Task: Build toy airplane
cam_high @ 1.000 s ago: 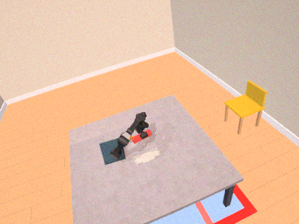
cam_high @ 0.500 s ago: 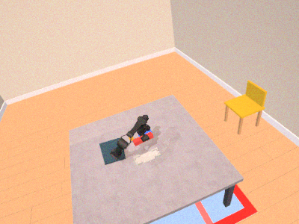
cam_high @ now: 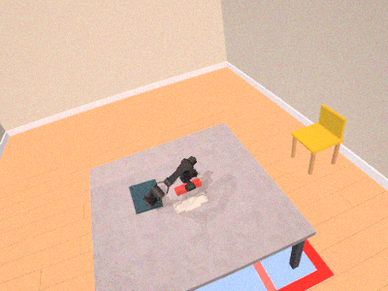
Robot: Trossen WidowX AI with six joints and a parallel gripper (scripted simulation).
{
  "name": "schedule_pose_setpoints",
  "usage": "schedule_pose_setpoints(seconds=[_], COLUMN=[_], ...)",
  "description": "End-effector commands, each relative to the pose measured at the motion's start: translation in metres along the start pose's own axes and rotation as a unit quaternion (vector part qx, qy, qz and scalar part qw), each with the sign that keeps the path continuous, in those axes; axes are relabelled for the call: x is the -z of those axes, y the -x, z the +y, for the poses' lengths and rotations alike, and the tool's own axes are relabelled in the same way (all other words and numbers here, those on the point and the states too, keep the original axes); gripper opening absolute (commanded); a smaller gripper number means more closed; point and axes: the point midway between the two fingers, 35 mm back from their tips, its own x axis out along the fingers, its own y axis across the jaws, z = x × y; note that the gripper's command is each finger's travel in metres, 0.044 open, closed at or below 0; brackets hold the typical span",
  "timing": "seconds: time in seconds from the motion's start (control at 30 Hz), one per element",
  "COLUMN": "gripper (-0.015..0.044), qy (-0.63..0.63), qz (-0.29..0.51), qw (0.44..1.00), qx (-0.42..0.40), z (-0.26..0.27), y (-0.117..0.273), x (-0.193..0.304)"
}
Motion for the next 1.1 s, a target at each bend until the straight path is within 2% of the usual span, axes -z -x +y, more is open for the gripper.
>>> schedule_pose_setpoints(seconds=[0.0, 0.67, 0.9, 1.07], gripper=[0.0, 0.0, 0.0184, 0.0197], qy=[-0.006, -0.039, -0.039, -0.039], qz=[-0.005, -0.002, -0.002, -0.002], qw=[1.0, 0.999, 0.999, 0.999], qx=[0.0, 0.011, 0.011, 0.011], z=[-0.012, -0.062, -0.062, -0.062], y=[-0.004, -0.031, -0.031, -0.031], x=[0.003, 0.024, 0.024, 0.024])
